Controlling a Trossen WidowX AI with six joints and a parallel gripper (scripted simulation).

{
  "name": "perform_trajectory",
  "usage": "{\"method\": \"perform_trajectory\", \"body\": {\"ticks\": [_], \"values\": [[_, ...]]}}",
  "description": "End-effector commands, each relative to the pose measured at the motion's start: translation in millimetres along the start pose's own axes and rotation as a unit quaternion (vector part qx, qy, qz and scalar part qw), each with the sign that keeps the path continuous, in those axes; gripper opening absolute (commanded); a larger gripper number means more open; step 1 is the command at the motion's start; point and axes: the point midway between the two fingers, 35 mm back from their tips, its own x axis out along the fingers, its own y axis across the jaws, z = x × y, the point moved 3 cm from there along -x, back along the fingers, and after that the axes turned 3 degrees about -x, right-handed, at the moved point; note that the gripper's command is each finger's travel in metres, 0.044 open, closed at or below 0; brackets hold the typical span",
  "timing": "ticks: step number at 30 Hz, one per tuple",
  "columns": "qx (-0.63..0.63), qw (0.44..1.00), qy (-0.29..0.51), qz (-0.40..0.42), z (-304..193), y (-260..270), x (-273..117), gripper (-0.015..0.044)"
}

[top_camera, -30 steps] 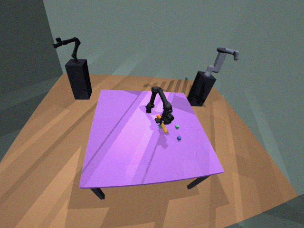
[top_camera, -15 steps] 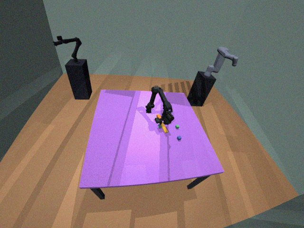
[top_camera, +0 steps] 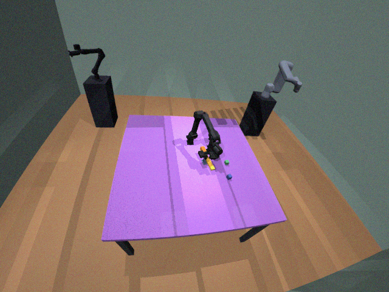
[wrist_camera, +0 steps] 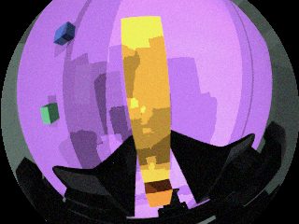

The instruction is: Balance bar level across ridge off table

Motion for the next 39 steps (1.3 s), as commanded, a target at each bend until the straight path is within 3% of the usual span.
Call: {"method": "perform_trajectory", "body": {"ticks": [1,7,14,39], "values": [[0.0,1.0,0.0,0.0,0.0,0.0,0.0,0.0],[0.0,1.0,0.0,0.0,0.0,0.0,0.0,0.0],[0.0,1.0,0.0,0.0,0.0,0.0,0.0,0.0167],[0.0,1.0,0.0,0.0,0.0,0.0,0.0,0.017]]}}
